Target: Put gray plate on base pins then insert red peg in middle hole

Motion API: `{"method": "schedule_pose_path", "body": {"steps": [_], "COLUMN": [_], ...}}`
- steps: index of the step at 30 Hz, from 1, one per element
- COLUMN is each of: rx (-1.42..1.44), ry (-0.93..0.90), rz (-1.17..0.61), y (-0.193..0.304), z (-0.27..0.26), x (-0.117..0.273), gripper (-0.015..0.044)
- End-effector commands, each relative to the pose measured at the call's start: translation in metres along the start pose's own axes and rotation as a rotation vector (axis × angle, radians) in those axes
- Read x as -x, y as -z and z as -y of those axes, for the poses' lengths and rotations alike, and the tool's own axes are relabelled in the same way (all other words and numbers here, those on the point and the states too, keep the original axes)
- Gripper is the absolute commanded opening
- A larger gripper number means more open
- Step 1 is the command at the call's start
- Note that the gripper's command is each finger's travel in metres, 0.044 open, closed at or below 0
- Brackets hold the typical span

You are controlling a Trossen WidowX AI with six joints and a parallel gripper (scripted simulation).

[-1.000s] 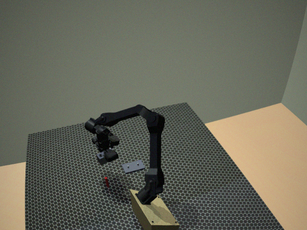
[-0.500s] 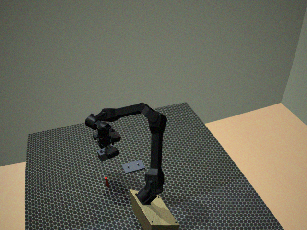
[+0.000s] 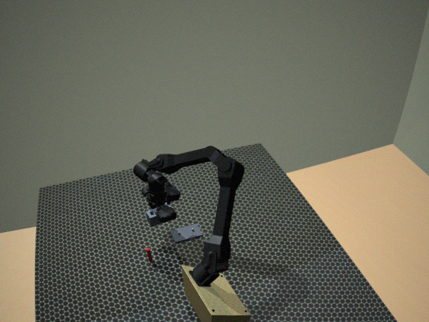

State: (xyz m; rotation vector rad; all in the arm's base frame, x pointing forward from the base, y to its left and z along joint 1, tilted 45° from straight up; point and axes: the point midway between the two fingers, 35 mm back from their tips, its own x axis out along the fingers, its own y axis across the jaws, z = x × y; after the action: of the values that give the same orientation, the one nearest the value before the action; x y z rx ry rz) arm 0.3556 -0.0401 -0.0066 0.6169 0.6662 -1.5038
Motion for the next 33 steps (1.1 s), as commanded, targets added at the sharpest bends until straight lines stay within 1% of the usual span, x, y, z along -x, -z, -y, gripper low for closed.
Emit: {"method": "schedule_pose_path", "body": {"steps": [1, 33], "rx": [-0.012, -0.159], "ry": [0.001, 0.004], "rz": [0.005, 0.033], "y": [-0.011, -0.095], "z": [0.002, 0.031], "x": [-0.006, -0.051], "gripper": [0.0, 0.0]}}
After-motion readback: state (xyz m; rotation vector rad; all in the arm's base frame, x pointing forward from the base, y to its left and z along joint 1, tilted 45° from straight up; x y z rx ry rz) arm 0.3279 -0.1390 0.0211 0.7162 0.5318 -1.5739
